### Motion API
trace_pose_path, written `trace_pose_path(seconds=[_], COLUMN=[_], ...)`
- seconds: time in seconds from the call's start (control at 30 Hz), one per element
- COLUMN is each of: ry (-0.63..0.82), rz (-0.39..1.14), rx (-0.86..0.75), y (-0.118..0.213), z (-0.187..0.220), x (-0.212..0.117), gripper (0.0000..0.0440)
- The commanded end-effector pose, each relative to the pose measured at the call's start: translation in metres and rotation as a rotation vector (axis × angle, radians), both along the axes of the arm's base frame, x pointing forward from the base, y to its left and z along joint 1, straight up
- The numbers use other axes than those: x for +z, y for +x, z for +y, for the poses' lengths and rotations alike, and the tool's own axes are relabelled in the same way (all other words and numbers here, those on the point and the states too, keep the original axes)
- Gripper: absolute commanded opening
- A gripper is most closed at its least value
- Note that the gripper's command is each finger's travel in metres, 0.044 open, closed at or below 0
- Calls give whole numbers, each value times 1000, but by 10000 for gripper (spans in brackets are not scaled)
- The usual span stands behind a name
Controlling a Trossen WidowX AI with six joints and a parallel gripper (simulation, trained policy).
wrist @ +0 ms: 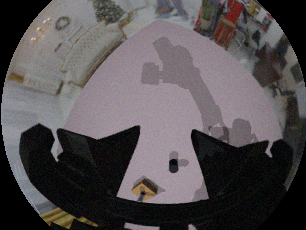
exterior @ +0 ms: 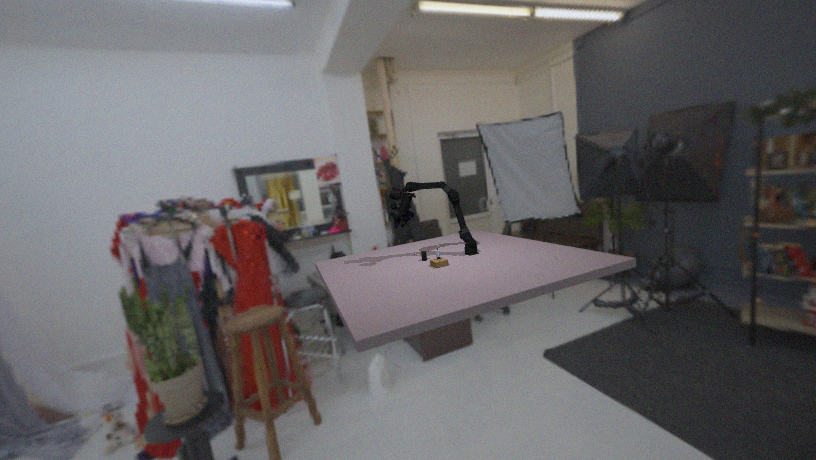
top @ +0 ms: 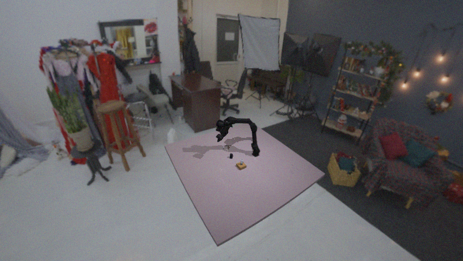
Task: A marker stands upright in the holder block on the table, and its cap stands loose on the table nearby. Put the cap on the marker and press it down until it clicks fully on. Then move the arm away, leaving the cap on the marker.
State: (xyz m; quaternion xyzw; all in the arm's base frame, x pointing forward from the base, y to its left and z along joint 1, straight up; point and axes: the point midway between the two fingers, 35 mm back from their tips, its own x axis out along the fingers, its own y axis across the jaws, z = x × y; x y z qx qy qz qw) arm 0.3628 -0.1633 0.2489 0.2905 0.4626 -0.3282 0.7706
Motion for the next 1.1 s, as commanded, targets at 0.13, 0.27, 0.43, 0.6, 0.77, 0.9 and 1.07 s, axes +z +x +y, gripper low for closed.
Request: trace_pose_path(seconds=[0.13, 0.27, 0.43, 0.6, 0.77, 0.9, 1.07], ry=[37, 56, 80, 104, 128, 147, 173], rz=[85, 126, 175, 223, 269, 304, 346], rx=[-30, -42, -56, -71, -84, -95, -107], y=[-12, -17, -24, -30, -36, -41, -47], z=[10, 15, 21, 26, 32, 36, 41], x=[-18, -27, -37, -47, -57, -64, -73], gripper=[309, 310, 312, 313, 313, 314, 314])
